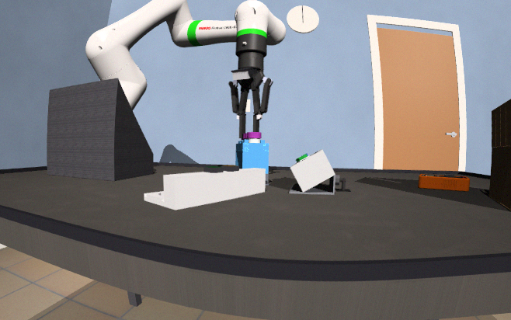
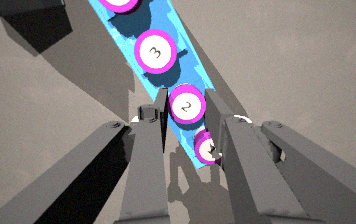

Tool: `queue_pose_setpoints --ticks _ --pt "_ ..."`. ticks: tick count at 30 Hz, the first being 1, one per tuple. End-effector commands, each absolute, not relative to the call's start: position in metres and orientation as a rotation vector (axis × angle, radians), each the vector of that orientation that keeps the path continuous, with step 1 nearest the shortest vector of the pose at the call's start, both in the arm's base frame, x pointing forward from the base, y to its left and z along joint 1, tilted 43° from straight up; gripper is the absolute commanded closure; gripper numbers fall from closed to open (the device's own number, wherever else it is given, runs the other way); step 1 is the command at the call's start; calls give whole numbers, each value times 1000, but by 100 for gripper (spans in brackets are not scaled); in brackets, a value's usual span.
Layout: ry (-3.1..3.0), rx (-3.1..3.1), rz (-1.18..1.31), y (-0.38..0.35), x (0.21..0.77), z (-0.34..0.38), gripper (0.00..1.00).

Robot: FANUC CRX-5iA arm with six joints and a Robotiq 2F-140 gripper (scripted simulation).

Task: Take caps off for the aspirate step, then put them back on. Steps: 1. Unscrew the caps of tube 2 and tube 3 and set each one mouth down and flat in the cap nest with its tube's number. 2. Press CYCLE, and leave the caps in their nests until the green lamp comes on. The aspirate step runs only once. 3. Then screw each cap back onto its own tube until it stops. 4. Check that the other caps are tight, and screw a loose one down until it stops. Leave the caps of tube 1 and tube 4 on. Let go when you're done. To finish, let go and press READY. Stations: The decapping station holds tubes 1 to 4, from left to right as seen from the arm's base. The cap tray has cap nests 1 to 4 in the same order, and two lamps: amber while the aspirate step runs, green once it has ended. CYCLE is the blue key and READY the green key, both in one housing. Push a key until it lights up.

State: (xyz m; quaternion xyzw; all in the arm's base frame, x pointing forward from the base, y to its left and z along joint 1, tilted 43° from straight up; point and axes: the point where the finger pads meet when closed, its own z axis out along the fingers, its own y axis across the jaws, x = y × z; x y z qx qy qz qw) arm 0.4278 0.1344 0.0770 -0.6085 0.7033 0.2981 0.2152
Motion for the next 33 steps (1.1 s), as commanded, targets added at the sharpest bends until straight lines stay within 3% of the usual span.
queue_pose_setpoints --ticks 1,12,33 --pt "1950 -1687 824 134 428 77 70" --pt "1950 -1687 824 134 428 77 70" --pt "910 -2260 434 133 428 78 70"
